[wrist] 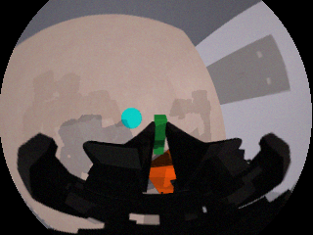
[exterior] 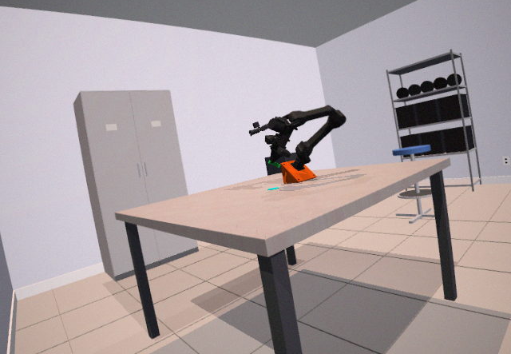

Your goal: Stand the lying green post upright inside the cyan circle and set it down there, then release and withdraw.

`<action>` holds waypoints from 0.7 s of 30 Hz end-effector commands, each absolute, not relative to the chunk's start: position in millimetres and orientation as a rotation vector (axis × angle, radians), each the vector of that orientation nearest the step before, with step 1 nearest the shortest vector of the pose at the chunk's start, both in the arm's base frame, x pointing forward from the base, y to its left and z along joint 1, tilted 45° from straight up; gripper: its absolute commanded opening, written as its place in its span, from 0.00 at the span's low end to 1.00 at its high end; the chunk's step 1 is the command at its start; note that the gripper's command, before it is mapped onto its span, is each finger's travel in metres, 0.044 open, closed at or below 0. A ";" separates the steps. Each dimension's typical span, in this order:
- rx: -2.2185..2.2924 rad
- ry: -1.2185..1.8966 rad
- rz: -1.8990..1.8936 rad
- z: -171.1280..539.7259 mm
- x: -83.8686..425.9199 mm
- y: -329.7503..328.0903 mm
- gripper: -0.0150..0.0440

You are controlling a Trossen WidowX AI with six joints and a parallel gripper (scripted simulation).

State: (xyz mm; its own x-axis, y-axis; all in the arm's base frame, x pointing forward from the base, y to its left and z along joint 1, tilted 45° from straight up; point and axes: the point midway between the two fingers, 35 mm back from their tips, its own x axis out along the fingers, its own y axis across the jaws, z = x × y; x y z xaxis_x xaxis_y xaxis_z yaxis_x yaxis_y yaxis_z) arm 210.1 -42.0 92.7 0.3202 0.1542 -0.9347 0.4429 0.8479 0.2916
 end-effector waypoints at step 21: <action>0.542 1.116 -0.287 90.0 206.3 -40.6 0.29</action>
